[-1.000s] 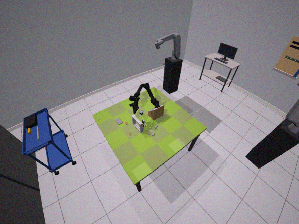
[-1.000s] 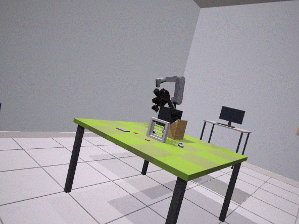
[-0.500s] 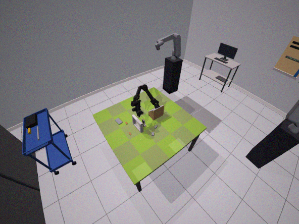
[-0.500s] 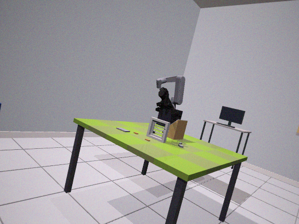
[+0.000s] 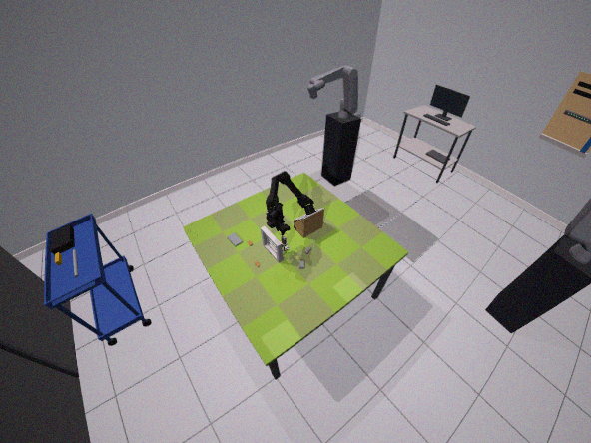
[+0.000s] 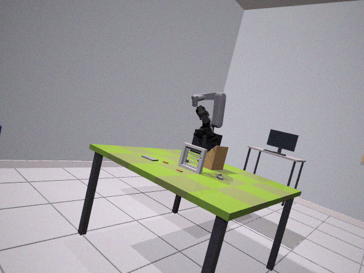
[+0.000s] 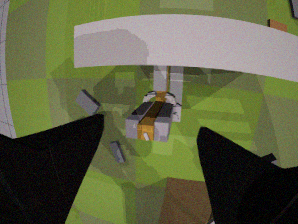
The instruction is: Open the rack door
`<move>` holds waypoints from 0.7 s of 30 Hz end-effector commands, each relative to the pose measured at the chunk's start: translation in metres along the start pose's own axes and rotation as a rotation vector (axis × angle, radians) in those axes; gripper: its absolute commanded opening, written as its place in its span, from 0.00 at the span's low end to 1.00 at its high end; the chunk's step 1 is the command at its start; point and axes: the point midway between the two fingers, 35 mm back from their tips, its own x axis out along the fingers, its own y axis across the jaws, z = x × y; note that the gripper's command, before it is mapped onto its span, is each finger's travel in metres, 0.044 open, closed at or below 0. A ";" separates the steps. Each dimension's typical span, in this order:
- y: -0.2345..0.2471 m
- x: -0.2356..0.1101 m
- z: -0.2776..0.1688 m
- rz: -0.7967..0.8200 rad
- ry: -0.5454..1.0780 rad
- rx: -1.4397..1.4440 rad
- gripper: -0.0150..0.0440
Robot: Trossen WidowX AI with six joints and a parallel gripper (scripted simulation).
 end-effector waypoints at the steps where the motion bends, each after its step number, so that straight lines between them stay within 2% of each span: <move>1: 0.006 0.004 -0.007 -0.075 0.030 -0.043 0.76; 8: 0.014 0.010 -0.018 -0.195 0.073 -0.118 0.76; 21: 0.012 0.024 -0.018 -0.197 0.074 -0.120 0.76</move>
